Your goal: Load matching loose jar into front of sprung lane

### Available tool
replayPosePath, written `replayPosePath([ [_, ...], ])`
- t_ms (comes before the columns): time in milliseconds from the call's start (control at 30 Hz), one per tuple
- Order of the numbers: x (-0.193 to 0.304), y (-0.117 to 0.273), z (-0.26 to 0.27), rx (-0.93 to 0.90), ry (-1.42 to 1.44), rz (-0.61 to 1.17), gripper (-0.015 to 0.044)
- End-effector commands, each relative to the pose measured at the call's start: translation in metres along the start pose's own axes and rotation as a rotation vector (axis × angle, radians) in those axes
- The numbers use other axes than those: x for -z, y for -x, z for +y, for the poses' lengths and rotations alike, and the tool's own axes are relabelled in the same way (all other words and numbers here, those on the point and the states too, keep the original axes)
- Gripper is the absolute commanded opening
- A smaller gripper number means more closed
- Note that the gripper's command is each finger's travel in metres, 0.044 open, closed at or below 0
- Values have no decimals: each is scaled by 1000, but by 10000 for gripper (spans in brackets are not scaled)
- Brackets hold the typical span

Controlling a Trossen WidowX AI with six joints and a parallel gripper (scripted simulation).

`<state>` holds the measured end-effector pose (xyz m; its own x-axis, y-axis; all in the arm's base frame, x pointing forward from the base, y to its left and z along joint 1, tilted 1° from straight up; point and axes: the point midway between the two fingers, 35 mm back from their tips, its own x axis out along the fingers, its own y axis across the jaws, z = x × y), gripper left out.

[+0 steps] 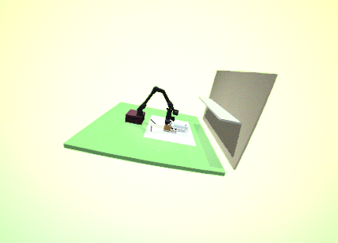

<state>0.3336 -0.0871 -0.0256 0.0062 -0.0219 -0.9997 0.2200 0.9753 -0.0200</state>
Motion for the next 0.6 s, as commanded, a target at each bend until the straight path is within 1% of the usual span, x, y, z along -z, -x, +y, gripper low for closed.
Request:
replayPosePath([
  [0,-2,0,0,1,-4,-13,0],
  [567,1,0,0,1,-4,-13,0],
])
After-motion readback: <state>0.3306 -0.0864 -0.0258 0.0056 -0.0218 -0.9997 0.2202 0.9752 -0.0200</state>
